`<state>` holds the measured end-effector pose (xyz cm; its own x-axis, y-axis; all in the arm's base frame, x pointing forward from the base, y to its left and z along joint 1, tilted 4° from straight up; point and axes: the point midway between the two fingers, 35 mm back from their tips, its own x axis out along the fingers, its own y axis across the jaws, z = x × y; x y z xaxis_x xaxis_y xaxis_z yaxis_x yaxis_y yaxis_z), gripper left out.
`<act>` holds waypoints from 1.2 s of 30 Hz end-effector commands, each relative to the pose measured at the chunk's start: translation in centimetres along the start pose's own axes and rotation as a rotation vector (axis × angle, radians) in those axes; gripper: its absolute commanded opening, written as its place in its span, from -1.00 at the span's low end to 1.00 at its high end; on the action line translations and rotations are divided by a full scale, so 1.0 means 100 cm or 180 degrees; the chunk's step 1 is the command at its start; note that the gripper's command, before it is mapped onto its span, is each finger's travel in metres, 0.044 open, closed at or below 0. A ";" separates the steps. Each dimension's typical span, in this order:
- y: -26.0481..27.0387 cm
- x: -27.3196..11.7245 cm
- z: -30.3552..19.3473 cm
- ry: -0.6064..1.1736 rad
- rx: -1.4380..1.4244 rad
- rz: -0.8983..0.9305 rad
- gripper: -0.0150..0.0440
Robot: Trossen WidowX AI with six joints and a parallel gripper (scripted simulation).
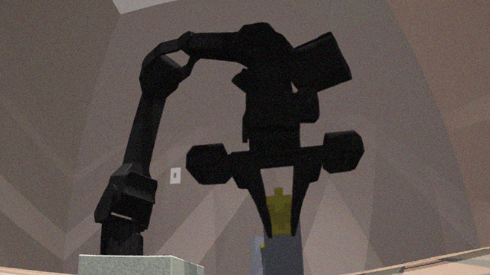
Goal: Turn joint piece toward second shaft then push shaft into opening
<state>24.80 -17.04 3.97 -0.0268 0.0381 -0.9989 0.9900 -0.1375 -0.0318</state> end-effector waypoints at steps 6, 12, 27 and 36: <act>0.000 0.000 0.000 0.0003 -0.0005 -0.0005 -0.09; 0.000 0.000 0.000 0.0003 -0.0005 -0.0005 0.45; 0.000 0.000 0.000 0.0003 -0.0005 -0.0005 1.00; 0.000 -0.029 0.000 0.0028 -0.0003 0.0008 1.00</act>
<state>24.65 -17.04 5.58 -0.0383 0.0498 -0.9980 0.9889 -0.1415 -0.0450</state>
